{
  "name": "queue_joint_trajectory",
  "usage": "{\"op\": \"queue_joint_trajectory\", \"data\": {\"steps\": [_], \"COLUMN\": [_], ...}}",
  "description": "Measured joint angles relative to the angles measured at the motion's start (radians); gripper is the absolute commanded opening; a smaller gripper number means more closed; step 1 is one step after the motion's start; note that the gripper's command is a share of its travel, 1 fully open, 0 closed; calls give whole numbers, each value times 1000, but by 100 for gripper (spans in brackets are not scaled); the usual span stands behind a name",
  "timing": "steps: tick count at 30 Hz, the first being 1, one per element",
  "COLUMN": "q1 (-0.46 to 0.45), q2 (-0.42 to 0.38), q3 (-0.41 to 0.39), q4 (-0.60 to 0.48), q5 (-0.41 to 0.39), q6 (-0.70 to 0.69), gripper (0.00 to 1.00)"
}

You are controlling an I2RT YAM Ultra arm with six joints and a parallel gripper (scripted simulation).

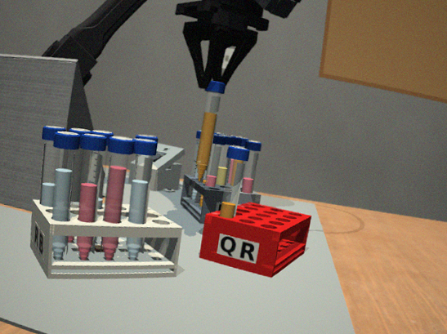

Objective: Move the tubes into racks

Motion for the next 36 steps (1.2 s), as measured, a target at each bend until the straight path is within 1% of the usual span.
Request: {"op": "queue_joint_trajectory", "data": {"steps": [7,13,24,29,36], "q1": [0,0,0,0,0], "q2": [0,0,0,0,0], "q3": [0,0,0,0,0], "q4": [0,0,0,0,1], "q5": [1,1,2,2,2], "q6": [-220,-375,-719,-846,-1057], "gripper": [0,0,0,0,0]}}
